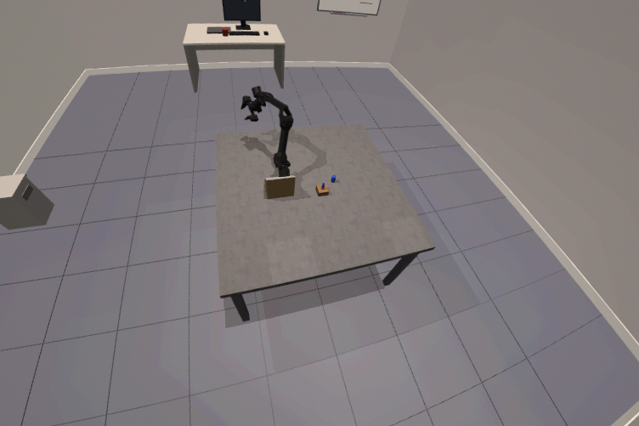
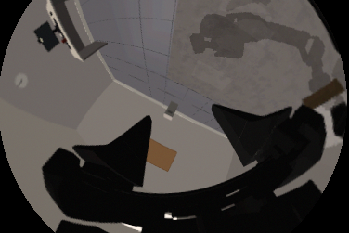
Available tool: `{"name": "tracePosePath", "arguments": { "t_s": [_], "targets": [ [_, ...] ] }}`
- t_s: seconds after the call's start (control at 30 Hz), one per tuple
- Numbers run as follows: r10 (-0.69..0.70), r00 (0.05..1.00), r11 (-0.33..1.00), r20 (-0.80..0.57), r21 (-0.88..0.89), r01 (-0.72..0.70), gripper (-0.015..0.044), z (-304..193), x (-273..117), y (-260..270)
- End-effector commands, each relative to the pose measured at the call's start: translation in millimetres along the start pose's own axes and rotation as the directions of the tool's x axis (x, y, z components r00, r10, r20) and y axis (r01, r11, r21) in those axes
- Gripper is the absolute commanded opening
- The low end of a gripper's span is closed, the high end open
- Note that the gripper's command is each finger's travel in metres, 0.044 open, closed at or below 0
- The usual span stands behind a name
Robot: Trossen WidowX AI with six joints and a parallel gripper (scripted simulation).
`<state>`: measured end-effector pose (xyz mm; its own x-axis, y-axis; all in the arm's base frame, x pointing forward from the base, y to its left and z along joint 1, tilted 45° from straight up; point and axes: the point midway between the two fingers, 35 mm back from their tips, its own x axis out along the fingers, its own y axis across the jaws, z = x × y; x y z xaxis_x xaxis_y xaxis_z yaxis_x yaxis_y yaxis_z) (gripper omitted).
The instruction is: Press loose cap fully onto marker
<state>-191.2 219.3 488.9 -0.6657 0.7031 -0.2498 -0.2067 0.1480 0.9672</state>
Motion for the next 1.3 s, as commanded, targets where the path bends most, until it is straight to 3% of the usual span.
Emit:
{"name": "tracePosePath", "arguments": {
  "t_s": [0.0,0.17,0.33,0.53,0.87,1.0,1.27],
  "targets": [
    [-0.004,1.000,1.000,0.006,-0.005,0.004,0.0374,2.0,1.1,-0.9],
    [-0.102,0.983,0.987,0.153,-0.107,0.119,0.0246,59.3,23.5,-26.1],
    [-0.223,0.928,0.944,0.300,-0.172,0.282,0.0246,131.8,31.7,-62.7],
    [-0.380,0.818,0.861,0.431,-0.158,0.484,0.0246,220.5,12.5,-117.4],
    [-0.612,0.622,0.684,0.488,-0.068,0.726,0.0246,330.4,-76.9,-230.1],
    [-0.669,0.582,0.632,0.464,-0.058,0.773,0.0246,351.7,-112.8,-269.9],
    [-0.748,0.543,0.562,0.382,-0.070,0.824,0.0246,372.1,-221.7,-378.2]
  ]
}}
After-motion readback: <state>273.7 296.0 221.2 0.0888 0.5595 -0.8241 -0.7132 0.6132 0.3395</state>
